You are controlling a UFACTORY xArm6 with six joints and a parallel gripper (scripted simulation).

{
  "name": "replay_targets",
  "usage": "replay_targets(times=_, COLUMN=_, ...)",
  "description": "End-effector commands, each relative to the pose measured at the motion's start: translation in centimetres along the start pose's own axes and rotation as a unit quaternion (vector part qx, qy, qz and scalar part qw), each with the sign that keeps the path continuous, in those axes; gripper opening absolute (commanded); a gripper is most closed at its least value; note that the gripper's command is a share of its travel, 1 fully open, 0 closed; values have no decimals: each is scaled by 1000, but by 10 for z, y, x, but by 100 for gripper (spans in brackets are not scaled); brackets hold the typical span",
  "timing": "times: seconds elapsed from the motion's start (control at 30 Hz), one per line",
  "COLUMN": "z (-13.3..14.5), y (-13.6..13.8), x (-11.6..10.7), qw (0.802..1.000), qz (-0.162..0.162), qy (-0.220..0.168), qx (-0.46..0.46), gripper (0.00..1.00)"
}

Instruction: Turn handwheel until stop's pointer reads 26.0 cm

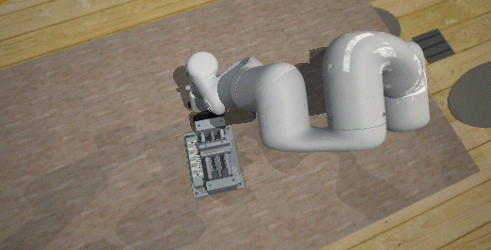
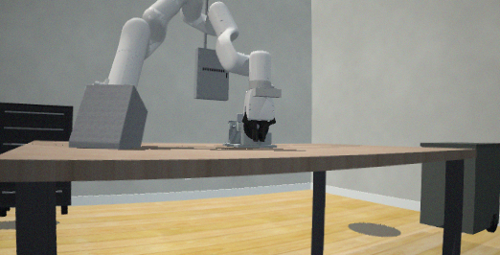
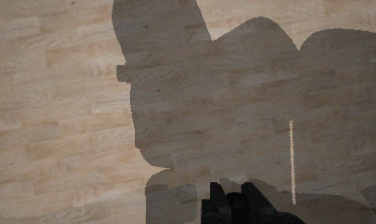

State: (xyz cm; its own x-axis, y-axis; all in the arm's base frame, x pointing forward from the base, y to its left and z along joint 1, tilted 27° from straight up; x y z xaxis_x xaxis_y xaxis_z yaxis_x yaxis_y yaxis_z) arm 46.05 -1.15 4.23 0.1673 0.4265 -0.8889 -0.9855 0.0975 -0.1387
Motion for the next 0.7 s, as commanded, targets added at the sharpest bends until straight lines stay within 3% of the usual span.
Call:
replay_targets(times=0.0, z=-1, y=7, x=-2, qw=1000, qz=0, qy=0, qx=0, gripper=6)
replay_targets(times=0.67, z=-2, y=26, x=-22, qw=1000, qz=0, qy=0, qx=0, gripper=6)
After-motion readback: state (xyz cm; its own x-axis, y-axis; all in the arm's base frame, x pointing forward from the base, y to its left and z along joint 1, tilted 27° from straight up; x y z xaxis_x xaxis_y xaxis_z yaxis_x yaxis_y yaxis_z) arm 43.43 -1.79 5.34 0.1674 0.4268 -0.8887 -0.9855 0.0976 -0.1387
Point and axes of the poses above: the point where the finger pads meet when closed, its own x axis out along the fingers, its own y axis across the jaws, z = x × y, the point moved 7 cm from there along -x, back along the fingers, and after that the axes turned 4 degrees about x, right-handed, at the moved point
